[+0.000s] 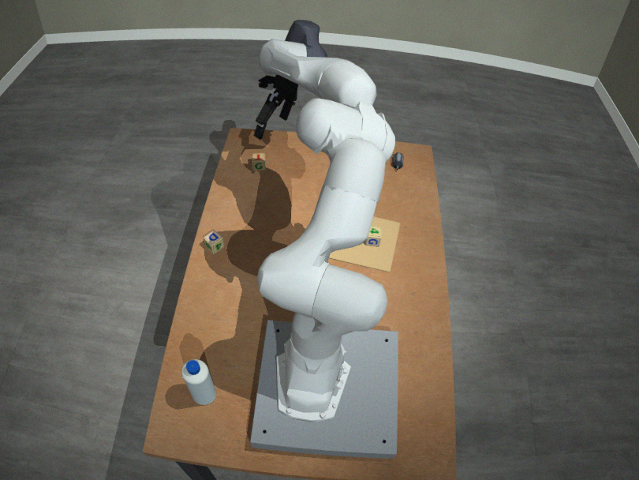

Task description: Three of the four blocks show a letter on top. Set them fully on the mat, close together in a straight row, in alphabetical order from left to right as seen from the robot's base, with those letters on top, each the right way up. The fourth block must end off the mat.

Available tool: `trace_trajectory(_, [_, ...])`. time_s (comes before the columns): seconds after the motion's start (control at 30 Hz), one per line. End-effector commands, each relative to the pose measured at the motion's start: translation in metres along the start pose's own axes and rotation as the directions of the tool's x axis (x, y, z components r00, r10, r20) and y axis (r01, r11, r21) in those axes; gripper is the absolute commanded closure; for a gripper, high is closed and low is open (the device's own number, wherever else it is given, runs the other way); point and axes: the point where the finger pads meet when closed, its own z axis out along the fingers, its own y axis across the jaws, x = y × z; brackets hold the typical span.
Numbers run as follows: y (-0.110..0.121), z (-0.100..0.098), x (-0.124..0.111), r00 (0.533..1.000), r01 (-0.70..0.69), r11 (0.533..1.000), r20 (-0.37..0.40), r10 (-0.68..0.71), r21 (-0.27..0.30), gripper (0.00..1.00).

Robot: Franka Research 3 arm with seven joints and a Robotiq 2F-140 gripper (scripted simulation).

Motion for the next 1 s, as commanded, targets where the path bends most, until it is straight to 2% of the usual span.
trace_trajectory(0.0, [0.005,0.007,0.005,0.99,0.138,0.99,-0.013,-0.138,-0.005,0.0])
trace_trajectory(0.07, [0.005,0.007,0.005,0.99,0.138,0.99,-0.013,-0.138,-0.005,0.0])
trace_trajectory(0.1, [0.005,0.014,0.009,0.984,0.175,0.985,-0.021,-0.175,-0.003,0.0])
trace_trajectory(0.57, [0.004,0.049,0.026,0.931,0.361,0.932,-0.064,-0.361,-0.002,0.0])
trace_trajectory(0.63, [0.004,0.049,0.026,0.931,0.361,0.932,-0.064,-0.361,-0.002,0.0])
trace_trajectory(0.73, [0.004,0.058,0.031,0.909,0.411,0.912,-0.076,-0.41,-0.004,0.0])
trace_trajectory(0.97, [0.003,0.064,0.034,0.895,0.438,0.899,-0.083,-0.437,-0.006,0.0])
